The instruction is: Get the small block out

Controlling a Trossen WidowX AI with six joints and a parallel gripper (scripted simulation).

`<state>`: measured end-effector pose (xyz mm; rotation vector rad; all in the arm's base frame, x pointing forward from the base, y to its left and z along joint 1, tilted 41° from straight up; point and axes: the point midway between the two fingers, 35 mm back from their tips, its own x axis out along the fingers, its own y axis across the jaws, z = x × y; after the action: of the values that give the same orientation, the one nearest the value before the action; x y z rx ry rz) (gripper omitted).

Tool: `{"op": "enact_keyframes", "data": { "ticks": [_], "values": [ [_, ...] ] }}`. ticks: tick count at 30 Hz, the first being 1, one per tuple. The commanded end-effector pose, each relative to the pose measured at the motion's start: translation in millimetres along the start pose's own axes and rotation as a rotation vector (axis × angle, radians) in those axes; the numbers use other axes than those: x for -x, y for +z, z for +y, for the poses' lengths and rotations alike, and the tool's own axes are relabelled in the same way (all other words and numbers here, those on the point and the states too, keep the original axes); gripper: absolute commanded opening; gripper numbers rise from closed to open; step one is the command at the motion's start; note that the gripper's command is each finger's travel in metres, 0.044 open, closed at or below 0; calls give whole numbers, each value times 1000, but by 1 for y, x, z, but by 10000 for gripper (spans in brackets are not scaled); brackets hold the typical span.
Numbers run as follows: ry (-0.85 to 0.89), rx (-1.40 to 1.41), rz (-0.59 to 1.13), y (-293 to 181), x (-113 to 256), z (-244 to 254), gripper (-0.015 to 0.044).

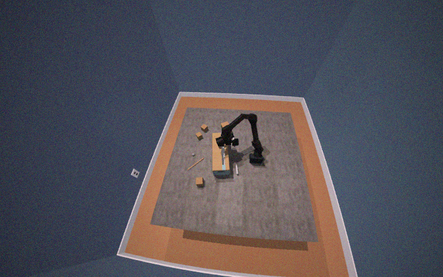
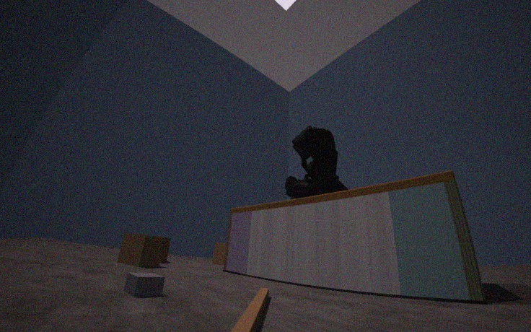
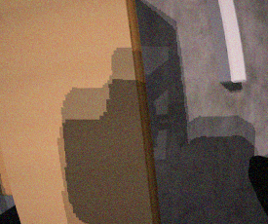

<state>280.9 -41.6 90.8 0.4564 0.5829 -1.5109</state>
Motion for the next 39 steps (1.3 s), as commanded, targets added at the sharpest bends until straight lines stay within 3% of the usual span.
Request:
{"op": "enact_keyframes", "data": {
  "ticks": [1, 23, 32, 37, 39],
  "values": [
    [9, -5, -2, 11, 0, 1, 400],
    [9, -6, -5, 56, -9, 1, 400],
    [9, 116, -11, 59, 54, -1, 400],
    [23, 108, -12, 59, 52, 0, 400],
    [35, 24, 8, 62, 52, -3, 348]
  ]
}}
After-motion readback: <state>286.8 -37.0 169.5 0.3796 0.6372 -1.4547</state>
